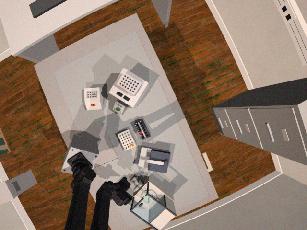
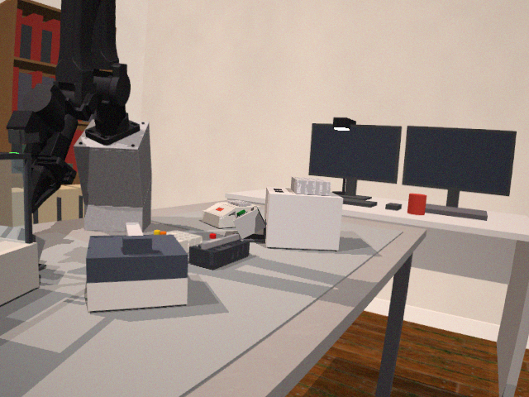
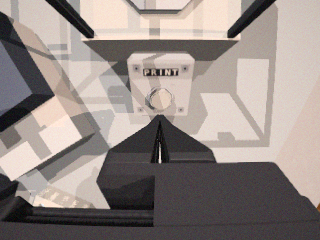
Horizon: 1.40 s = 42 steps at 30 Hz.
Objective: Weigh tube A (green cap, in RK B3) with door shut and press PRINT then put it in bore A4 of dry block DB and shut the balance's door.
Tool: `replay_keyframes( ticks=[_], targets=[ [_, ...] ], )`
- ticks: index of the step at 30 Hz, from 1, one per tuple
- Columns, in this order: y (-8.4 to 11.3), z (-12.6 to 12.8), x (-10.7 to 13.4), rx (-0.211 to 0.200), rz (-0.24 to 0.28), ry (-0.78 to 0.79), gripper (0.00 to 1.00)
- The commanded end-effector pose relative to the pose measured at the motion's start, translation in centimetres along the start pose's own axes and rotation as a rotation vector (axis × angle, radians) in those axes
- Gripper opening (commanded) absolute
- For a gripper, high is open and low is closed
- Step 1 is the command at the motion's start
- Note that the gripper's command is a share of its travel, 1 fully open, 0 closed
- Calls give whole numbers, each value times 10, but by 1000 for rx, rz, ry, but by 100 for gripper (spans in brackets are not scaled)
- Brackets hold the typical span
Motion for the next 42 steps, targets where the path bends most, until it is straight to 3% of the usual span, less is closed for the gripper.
replay_keyframes(
  ticks=[1,34,42],
  targets=[
    [10,-4,-2,6,-8,6,0],
    [56,-3,-2,5,-9,7,0],
    [54,2,-8,-6,-20,3,0]
  ],
)
Point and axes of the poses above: the point where the finger pads meet when closed, its own y axis back along the fingers, its own z axis across the jaws, x = y × z, the point moved 3 cm from there along y, back along the fingers, and after that the axes turned 15 degrees about -y, right-handed, at the moved point
